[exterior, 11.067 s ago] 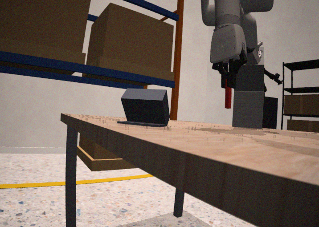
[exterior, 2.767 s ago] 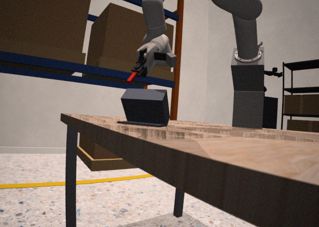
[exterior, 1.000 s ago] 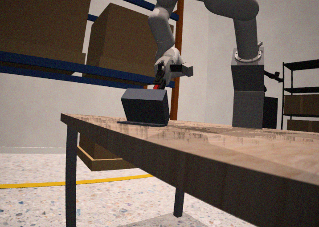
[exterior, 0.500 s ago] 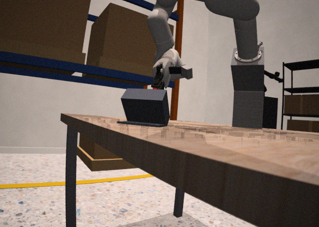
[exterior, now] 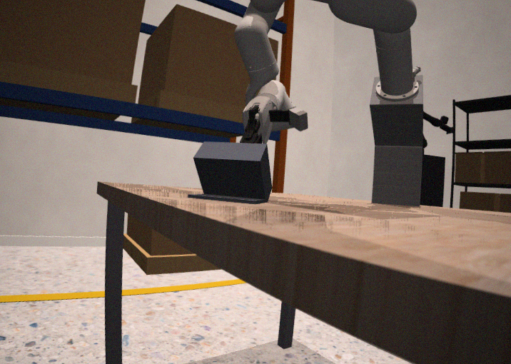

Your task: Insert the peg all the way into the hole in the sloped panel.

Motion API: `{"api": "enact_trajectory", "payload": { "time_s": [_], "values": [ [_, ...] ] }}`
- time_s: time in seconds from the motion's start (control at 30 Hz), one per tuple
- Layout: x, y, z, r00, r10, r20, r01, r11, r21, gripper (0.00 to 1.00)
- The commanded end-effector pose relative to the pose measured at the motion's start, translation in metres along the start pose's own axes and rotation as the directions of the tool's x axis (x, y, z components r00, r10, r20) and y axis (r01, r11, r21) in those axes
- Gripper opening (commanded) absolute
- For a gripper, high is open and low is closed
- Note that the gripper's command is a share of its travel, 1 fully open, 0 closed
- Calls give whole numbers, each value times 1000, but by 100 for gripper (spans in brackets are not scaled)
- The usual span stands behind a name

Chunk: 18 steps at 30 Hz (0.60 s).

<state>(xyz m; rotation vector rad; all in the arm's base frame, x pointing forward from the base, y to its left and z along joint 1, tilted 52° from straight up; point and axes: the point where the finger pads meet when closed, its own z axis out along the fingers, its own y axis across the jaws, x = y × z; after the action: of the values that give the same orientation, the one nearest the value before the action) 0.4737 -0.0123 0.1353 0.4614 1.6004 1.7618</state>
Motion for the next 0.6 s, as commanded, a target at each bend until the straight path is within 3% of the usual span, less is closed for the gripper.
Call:
{"api": "enact_trajectory", "payload": {
  "time_s": [0.0,0.57],
  "values": [
    [-1,0,1,1000,-2,2,2,1000,1,0],
    [-1,0,13,1000,-2,2,2,1000,1,0]
  ]
}}
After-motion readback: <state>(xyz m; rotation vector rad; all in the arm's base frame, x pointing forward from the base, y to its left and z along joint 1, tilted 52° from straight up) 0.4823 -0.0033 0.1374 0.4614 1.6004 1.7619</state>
